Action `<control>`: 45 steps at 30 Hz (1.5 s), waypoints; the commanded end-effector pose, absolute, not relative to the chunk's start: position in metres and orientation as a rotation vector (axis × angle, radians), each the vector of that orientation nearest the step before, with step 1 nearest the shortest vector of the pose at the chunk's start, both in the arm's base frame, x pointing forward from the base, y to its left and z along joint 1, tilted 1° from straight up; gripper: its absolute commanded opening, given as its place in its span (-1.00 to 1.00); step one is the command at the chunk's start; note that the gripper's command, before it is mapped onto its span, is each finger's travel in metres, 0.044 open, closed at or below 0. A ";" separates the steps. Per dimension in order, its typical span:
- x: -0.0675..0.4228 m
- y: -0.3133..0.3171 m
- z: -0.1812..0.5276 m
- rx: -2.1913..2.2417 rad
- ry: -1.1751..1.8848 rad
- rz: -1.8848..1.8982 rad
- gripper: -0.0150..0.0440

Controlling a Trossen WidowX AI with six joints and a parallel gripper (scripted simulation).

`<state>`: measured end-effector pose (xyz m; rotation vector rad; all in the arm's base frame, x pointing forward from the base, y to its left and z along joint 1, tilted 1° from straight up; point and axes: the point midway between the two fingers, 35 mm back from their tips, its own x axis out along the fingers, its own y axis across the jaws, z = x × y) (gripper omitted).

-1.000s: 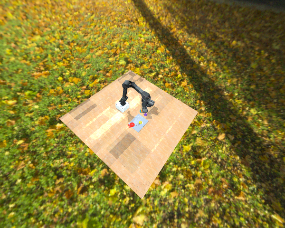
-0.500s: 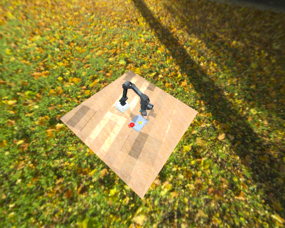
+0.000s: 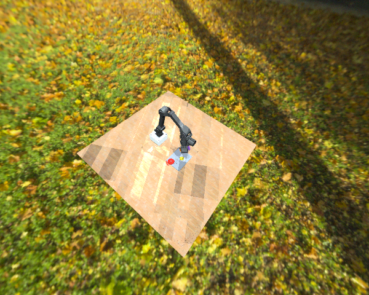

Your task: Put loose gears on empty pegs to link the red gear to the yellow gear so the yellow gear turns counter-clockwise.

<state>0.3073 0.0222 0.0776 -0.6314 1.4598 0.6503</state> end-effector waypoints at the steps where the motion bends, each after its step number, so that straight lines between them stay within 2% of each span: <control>1: 0.309 0.013 0.074 -0.638 1.458 0.654 -0.49; 33: 0.312 -0.060 0.049 -0.656 1.454 0.661 -0.49; 45: 0.311 -0.063 0.051 -0.657 1.454 0.661 -0.49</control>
